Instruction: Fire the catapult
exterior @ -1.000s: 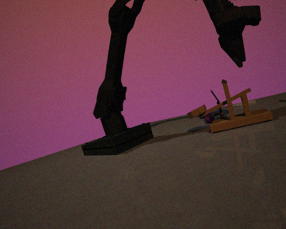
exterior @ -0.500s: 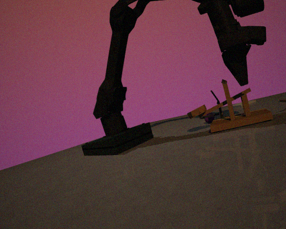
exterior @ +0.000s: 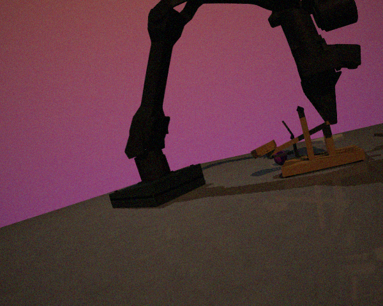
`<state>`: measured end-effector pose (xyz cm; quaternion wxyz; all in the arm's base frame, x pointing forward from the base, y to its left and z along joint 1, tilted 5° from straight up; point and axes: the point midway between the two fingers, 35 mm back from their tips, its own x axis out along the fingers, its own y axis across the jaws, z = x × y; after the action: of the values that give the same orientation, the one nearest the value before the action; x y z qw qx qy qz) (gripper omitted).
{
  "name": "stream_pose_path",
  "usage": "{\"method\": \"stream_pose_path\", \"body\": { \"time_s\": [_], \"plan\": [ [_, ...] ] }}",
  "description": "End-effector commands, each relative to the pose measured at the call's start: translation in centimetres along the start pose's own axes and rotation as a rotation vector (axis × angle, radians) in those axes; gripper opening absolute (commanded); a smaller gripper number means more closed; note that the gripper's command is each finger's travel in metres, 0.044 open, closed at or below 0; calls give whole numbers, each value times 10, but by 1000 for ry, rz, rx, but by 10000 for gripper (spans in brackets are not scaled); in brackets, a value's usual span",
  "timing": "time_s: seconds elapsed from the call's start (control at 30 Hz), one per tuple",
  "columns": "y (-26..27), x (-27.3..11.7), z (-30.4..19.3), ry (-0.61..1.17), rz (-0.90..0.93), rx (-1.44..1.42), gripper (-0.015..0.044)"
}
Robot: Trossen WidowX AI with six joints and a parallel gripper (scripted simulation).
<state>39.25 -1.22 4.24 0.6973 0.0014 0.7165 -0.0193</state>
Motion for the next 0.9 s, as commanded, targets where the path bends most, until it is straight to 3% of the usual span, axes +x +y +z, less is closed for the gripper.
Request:
{"method": "stream_pose_path", "body": {
  "time_s": [0.0, 0.8, 0.87],
  "plan": [
    [1, 12, -2, 15, 4, -4, 440],
    [1, 37, -3, 15, 4, -4, 440],
    [0, 33, -3, 8, 0, 0, 387]
  ]
}}
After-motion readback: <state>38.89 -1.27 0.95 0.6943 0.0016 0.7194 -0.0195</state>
